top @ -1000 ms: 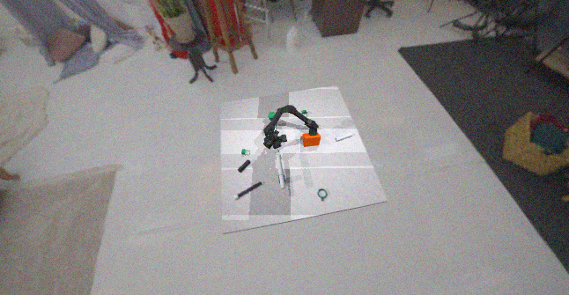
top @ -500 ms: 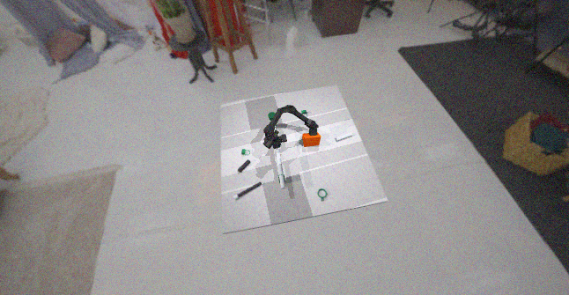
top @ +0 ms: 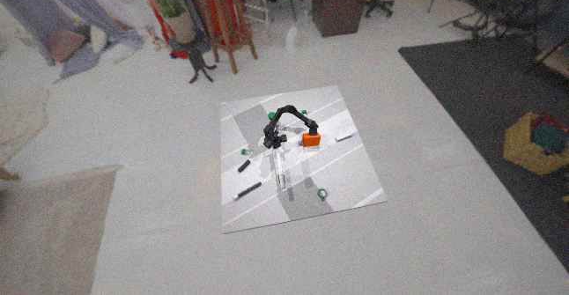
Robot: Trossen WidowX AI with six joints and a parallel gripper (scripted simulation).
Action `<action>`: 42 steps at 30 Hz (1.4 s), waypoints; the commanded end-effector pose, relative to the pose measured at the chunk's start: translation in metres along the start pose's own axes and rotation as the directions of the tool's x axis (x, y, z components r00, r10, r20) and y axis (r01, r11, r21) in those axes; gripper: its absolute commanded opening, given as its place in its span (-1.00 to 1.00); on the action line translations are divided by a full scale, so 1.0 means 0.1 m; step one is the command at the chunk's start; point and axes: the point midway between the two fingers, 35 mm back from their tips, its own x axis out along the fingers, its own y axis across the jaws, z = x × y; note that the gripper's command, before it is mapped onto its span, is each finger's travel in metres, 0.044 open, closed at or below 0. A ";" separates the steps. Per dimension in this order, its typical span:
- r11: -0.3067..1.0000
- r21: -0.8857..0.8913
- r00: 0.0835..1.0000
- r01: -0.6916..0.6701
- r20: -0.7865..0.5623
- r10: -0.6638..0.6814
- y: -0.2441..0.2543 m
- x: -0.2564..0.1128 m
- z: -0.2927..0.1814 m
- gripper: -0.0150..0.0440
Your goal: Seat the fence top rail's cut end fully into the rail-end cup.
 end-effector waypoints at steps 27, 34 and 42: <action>1.000 0.003 1.000 0.006 -0.002 -0.006 -0.06 -0.08 -0.23 -0.49; 1.000 0.003 1.000 0.006 -0.002 -0.006 -0.06 -0.07 -0.29 -0.49; 1.000 0.003 1.000 0.006 -0.003 -0.006 -0.06 -0.06 -0.35 -0.49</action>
